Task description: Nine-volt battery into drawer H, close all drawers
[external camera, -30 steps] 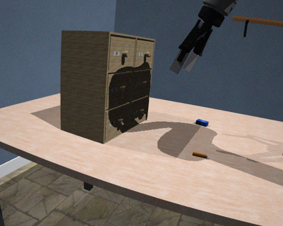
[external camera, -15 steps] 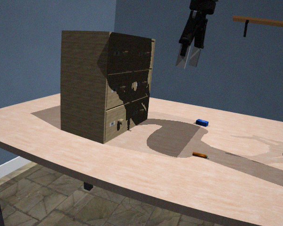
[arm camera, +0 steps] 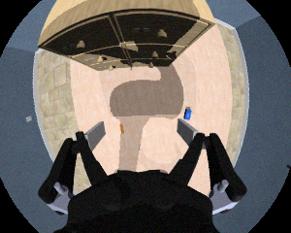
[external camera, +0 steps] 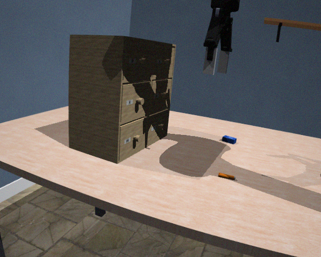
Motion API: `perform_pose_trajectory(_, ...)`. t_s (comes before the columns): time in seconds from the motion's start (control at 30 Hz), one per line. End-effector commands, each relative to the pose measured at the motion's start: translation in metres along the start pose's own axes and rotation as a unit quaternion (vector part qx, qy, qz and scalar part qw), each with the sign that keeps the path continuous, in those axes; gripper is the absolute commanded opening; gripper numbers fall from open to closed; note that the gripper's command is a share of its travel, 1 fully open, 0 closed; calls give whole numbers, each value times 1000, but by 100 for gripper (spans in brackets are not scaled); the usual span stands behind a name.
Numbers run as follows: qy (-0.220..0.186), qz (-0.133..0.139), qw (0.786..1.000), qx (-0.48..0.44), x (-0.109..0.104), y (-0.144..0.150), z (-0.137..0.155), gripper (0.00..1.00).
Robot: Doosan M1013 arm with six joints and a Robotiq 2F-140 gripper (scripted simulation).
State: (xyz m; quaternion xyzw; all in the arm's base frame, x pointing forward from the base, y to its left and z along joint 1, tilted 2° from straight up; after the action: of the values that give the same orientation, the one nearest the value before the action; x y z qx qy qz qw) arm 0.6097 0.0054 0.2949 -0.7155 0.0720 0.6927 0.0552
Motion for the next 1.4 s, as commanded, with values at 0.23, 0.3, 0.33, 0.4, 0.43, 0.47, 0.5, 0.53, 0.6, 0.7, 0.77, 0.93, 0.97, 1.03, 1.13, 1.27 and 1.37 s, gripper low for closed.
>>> perform_pose_trajectory(0.23, -9, 1, 1000, 0, -1, 0, 0, 100)
perform_pose_trajectory(0.3, -9, 1, 1000, 0, -1, 0, 0, 100)
perform_pose_trajectory(0.33, -9, 1, 1000, 0, -1, 0, 0, 100)
perform_pose_trajectory(0.4, -9, 1, 1000, 0, -1, 0, 0, 100)
perform_pose_trajectory(0.43, -9, 1, 1000, 0, -1, 0, 0, 100)
perform_pose_trajectory(0.47, -9, 1, 1000, 0, -1, 0, 0, 100)
perform_pose_trajectory(0.5, -9, 1, 1000, 0, -1, 0, 0, 100)
perform_pose_trajectory(0.53, -9, 1, 1000, 0, -1, 0, 0, 100)
perform_pose_trajectory(0.6, -9, 1, 1000, 0, -1, 0, 0, 100)
perform_pose_trajectory(0.7, -9, 1, 1000, 0, -1, 0, 0, 100)
perform_pose_trajectory(0.77, -9, 1, 1000, 0, -1, 0, 0, 100)
perform_pose_trajectory(0.93, -9, 1, 1000, 0, -1, 0, 0, 100)
perform_pose_trajectory(0.97, -9, 1, 1000, 0, -1, 0, 0, 100)
perform_pose_trajectory(1.03, -9, 1, 1000, 0, -1, 0, 0, 100)
perform_pose_trajectory(1.13, -9, 1, 1000, 0, -1, 0, 0, 100)
perform_pose_trajectory(1.27, -9, 1, 1000, 0, -1, 0, 0, 100)
perform_pose_trajectory(1.37, -9, 1, 1000, 0, -1, -11, 0, 100)
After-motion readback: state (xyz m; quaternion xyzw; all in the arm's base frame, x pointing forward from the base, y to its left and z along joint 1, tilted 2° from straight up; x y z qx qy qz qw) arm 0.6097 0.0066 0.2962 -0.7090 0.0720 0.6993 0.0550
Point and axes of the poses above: the point where the finger pads meet when closed, its own x axis out along the fingers, its own y axis across the jaws, z = x × y, the point moved 6 cm from there along -x, back along the fingers, and after that the axes turned 6 degrees about x, right-handed, at the moved point
